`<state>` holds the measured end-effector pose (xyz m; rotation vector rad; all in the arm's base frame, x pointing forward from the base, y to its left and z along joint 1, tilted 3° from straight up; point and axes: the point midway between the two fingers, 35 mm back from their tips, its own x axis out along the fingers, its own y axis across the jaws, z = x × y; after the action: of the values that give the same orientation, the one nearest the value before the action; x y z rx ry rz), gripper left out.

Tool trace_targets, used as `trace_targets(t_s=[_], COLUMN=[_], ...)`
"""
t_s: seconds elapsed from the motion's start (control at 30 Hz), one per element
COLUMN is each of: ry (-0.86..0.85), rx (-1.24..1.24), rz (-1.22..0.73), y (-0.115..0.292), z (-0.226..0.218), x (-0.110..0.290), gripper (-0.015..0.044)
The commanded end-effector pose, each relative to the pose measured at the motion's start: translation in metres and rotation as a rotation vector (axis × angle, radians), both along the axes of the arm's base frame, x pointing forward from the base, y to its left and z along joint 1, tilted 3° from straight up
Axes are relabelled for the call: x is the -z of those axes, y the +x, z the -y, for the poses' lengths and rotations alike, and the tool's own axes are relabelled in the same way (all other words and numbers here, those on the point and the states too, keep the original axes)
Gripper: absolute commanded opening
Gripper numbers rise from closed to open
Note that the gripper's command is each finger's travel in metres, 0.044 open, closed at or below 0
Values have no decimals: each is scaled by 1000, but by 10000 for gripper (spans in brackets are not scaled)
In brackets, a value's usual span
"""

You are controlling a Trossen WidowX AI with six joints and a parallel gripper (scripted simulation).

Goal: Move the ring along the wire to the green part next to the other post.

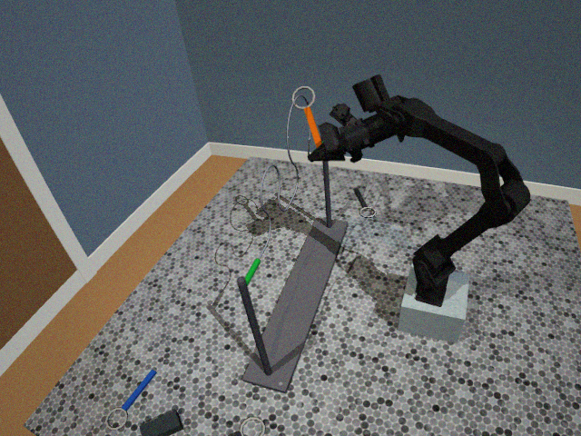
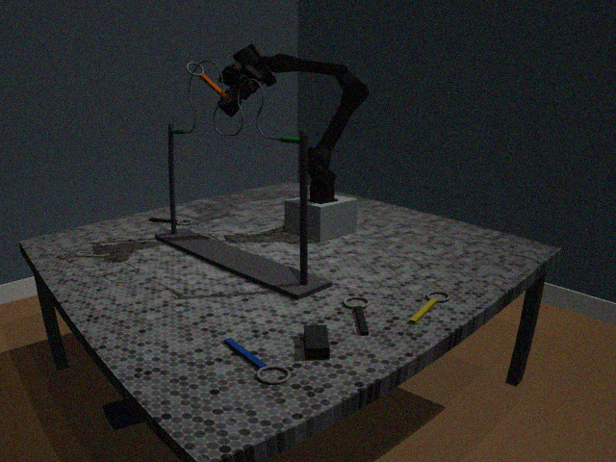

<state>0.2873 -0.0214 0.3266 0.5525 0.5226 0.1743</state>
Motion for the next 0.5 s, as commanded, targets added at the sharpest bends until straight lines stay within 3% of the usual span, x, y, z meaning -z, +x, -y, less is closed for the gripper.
trace_targets(t_s=[0.0, 0.47], ry=[-61, -232], rx=[3, 6], rz=[14, 43], y=[0, 1], z=[2, 9], x=[1, 4], gripper=[-150, -150])
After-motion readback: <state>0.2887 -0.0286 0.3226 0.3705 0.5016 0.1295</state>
